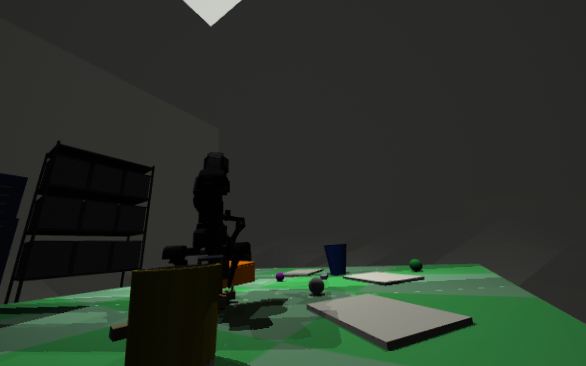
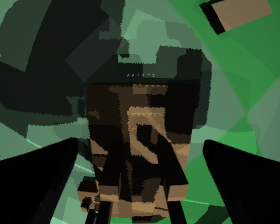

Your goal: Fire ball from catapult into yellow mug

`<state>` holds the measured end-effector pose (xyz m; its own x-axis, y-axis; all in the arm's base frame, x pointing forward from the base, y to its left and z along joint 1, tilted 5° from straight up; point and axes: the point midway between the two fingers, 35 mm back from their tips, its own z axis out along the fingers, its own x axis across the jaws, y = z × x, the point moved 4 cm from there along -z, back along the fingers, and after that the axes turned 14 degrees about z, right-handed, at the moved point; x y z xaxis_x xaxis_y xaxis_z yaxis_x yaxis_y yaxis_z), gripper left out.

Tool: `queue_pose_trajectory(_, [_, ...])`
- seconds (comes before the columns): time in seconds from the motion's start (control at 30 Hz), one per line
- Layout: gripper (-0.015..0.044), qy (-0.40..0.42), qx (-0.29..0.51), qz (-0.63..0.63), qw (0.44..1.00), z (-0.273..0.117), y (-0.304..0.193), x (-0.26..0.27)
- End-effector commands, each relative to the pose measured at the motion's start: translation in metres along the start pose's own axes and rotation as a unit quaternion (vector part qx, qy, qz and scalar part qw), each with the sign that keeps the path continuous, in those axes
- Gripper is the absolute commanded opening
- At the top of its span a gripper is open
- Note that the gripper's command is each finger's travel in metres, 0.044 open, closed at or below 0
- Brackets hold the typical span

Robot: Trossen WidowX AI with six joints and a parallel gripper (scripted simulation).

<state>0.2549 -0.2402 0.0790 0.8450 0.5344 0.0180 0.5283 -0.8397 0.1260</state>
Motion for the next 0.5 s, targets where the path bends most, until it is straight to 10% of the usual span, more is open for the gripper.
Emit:
queue_pose_trajectory(0.0, [0.044,-0.001,0.004,-0.002,1.0,0.004,-0.0024,-0.0007])
queue_pose_trajectory(0.47, [0.0131,0.0,0.001,0.0,1.0,0.0008,-0.0002,-0.0001])
